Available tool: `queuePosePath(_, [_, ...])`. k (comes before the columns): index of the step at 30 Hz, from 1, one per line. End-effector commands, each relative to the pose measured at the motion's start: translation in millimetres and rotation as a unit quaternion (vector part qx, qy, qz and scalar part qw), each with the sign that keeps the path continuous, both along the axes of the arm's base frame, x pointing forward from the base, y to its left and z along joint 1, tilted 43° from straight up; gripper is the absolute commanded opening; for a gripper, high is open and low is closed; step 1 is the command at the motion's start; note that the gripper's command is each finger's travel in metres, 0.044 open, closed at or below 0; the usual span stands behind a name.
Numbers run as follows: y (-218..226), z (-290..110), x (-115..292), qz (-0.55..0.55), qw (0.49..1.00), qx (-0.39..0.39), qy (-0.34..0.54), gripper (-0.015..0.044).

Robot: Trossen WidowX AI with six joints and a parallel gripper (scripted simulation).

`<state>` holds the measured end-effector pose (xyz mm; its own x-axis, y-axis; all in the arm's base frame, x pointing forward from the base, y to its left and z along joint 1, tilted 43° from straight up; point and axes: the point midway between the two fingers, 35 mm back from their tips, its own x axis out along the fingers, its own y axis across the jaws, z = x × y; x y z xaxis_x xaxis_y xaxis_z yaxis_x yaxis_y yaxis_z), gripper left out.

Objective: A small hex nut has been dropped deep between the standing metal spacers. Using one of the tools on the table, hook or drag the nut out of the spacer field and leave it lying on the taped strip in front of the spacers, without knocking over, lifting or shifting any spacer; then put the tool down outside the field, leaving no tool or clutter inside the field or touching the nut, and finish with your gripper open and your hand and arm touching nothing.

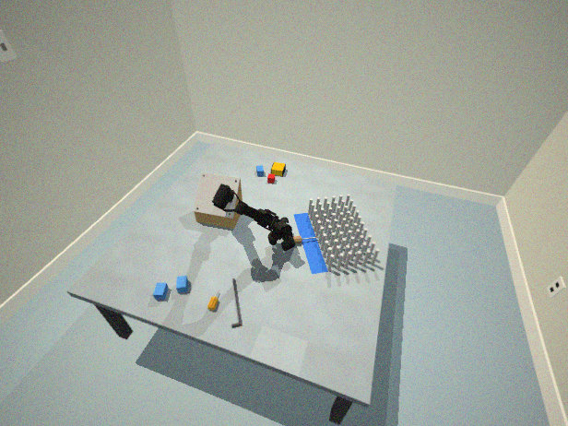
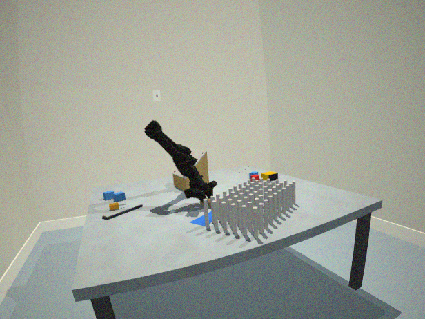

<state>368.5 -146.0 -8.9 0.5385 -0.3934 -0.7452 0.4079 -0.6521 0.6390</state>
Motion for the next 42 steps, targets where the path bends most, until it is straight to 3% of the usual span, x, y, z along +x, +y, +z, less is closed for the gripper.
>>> queuePosePath(1, [-0.9, 1.6, -3.8, 0.002, 1.000, 0.000, -0.001, 0.0000])
queuePosePath(42, [-11.1, 9.0, -32.1, 0.002, 1.000, -0.001, 0.000, 0.0000])
